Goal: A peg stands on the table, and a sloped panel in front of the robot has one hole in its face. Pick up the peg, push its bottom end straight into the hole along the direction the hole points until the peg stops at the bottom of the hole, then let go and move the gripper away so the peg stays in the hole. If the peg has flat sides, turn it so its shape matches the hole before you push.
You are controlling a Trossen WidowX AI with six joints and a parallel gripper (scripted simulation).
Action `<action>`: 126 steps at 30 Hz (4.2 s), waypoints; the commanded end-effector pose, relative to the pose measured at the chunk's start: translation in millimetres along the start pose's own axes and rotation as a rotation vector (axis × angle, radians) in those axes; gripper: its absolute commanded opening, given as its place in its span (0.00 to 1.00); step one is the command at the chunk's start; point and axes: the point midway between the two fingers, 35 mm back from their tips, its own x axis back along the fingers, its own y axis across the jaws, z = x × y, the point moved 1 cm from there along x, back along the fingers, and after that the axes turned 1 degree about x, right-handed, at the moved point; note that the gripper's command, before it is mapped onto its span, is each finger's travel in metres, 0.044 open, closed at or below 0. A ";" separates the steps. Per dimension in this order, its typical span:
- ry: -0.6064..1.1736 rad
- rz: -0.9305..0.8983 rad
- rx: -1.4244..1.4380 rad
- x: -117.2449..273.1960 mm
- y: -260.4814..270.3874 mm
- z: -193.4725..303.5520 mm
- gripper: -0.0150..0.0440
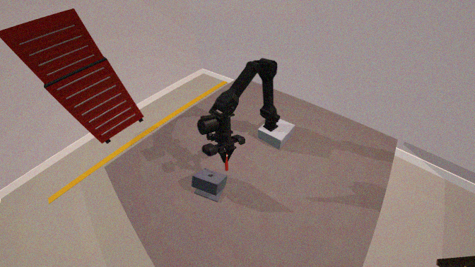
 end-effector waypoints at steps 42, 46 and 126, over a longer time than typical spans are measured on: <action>0.045 -0.111 -0.559 16.7 2.9 -36.7 0.25; 0.051 -0.121 -0.607 18.4 3.2 -39.9 0.25; 0.124 -0.214 -1.048 -43.3 21.7 -70.6 0.25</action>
